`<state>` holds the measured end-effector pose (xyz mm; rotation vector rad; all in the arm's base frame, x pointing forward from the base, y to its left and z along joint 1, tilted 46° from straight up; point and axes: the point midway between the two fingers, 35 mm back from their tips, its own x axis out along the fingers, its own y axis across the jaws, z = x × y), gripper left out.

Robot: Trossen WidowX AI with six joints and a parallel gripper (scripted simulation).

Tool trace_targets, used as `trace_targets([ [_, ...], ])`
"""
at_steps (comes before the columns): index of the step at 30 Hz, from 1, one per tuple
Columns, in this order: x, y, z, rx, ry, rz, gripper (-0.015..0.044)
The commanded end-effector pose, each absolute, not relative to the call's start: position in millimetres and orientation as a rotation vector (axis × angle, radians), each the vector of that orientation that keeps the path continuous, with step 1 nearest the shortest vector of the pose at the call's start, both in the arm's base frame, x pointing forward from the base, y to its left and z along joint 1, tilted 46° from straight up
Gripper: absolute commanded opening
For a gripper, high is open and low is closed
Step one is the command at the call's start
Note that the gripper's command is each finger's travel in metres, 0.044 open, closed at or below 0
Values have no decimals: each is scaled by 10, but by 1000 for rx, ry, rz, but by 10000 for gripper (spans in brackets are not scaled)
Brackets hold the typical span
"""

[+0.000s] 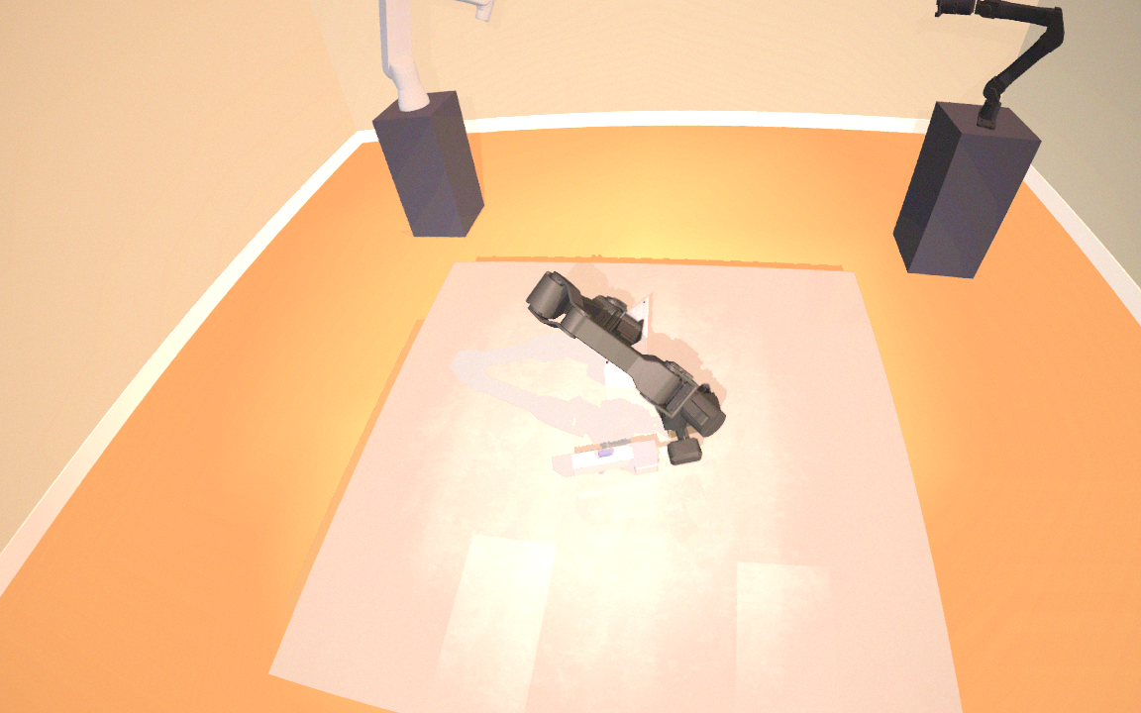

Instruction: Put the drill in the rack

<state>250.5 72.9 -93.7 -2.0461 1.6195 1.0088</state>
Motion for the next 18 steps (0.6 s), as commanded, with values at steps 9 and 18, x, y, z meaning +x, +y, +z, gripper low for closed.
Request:
trace_targets([
  [9,2468,702,-973,-2055,1626,1035,440],
  [18,2499,592,-1042,-2055,1625,1036,440],
])
